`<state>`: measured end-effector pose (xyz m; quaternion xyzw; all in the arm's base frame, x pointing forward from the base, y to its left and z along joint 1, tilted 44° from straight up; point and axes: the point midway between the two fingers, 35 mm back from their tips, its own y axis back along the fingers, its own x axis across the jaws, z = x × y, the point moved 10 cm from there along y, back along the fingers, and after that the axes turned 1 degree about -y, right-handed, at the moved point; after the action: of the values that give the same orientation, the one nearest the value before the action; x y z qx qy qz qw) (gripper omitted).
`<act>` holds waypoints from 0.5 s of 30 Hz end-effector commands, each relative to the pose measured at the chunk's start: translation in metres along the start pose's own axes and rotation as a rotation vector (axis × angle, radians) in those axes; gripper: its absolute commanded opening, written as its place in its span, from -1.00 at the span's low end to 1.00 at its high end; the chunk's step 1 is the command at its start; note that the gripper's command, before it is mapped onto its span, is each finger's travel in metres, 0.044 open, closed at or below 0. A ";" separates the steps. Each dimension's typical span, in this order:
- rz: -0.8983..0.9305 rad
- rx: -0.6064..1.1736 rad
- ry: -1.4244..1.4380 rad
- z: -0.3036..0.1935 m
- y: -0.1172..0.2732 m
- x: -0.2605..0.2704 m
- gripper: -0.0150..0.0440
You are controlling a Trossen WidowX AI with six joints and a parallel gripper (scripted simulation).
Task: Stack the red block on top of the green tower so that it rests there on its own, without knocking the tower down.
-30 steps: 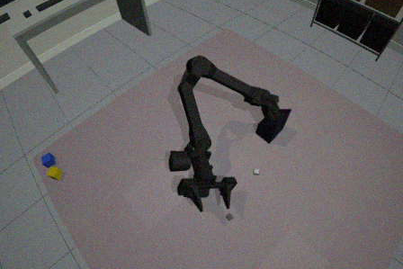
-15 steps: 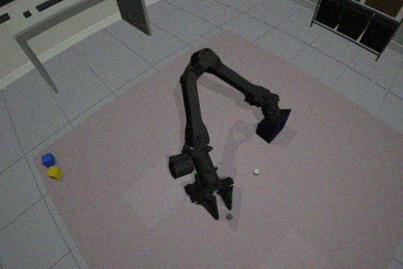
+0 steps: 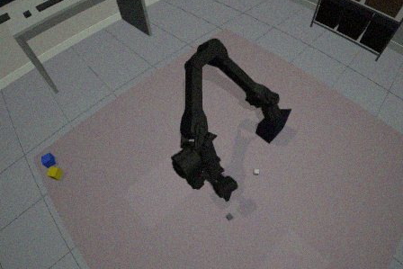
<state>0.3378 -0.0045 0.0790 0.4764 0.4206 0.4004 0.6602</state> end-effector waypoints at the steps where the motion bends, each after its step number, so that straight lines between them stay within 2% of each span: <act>1: -0.180 0.026 0.236 -0.004 0.020 -0.006 1.00; 11: -0.513 0.166 0.583 -0.007 0.047 -0.032 1.00; 15: -0.540 0.181 0.606 -0.007 0.049 -0.034 1.00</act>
<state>0.3152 -0.0194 0.1258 0.2835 0.7135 0.3125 0.5593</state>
